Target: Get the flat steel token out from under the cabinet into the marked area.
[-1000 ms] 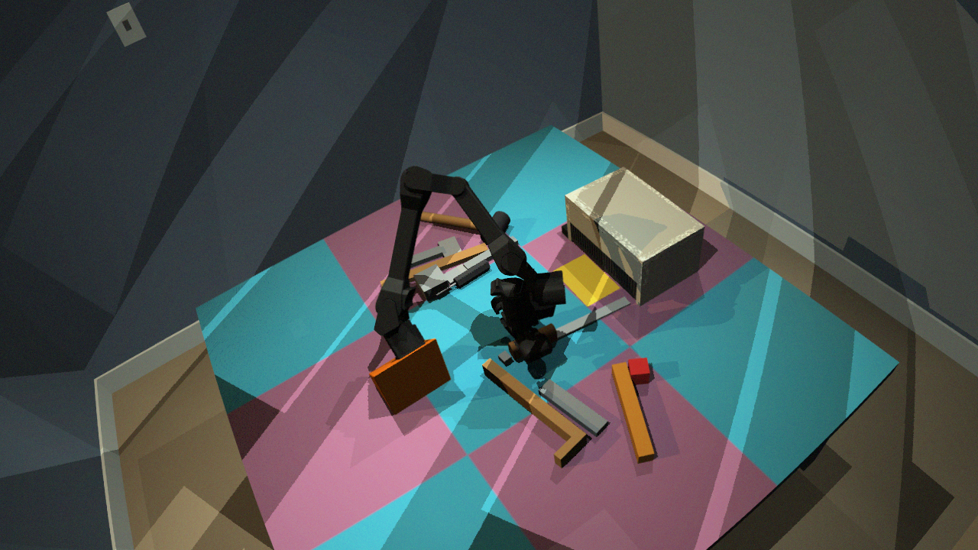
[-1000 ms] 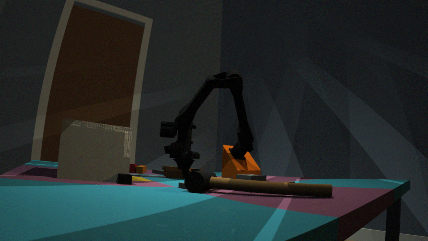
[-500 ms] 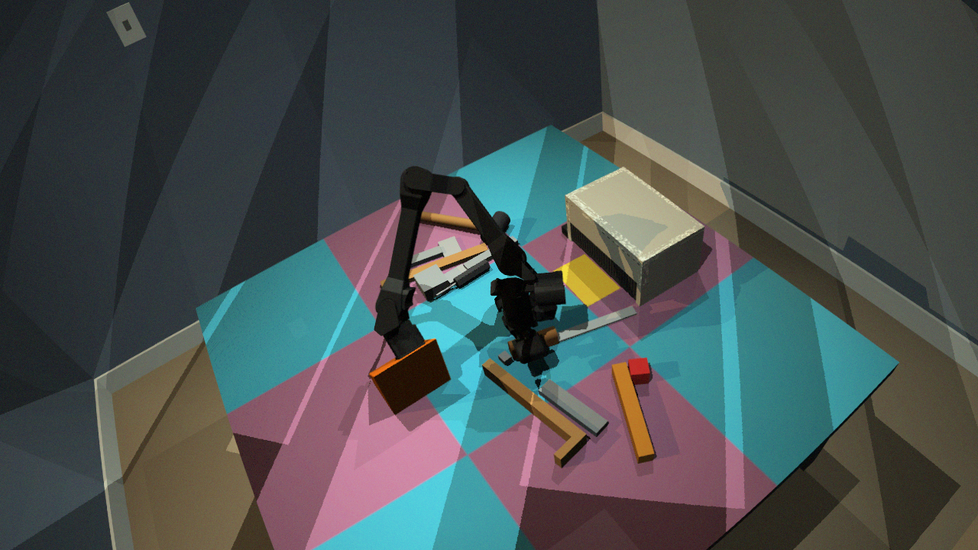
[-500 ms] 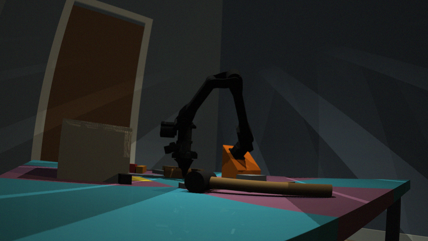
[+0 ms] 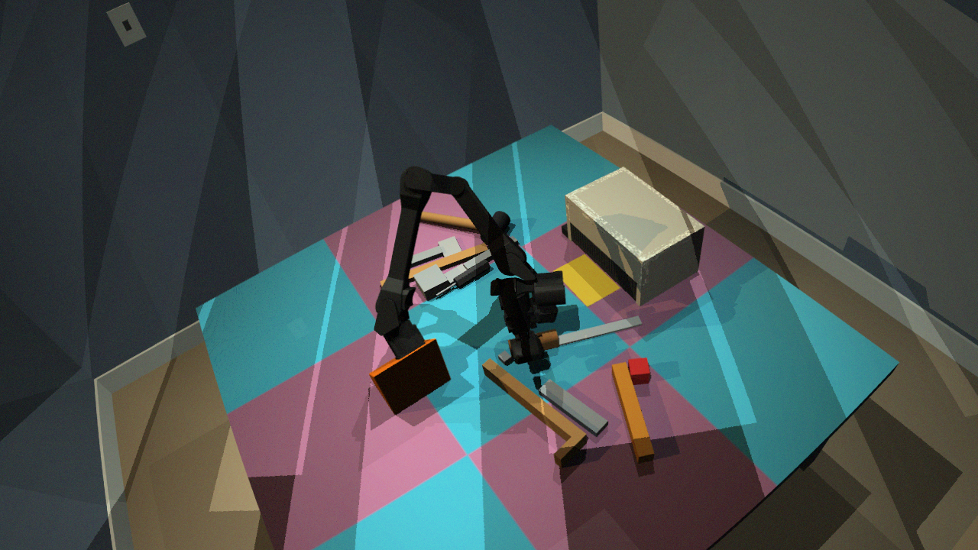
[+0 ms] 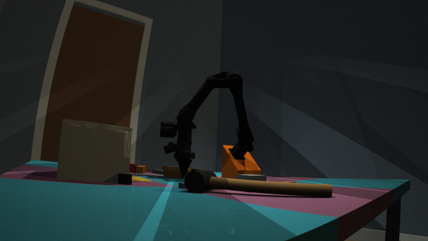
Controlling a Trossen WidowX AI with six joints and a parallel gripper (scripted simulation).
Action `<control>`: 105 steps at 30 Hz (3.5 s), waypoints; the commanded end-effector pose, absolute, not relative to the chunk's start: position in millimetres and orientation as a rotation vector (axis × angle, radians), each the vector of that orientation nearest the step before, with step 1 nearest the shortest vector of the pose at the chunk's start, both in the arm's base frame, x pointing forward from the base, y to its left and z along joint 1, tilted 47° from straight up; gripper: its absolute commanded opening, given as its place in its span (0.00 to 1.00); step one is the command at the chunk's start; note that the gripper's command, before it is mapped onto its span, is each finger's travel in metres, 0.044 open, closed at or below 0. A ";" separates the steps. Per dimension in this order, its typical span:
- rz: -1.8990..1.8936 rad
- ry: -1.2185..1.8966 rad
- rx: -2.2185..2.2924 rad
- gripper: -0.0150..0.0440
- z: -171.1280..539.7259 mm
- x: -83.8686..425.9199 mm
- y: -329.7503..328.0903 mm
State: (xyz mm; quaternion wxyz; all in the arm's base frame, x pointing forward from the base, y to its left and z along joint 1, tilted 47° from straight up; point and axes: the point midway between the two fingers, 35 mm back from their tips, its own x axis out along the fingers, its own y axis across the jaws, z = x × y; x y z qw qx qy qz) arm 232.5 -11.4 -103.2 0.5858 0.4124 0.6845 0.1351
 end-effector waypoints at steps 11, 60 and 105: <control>0.219 1.627 1.050 0.25 -103.1 232.8 -13.0; 0.147 1.650 1.122 0.25 -70.5 259.5 17.3; 0.149 1.651 1.124 0.25 -35.8 259.3 50.8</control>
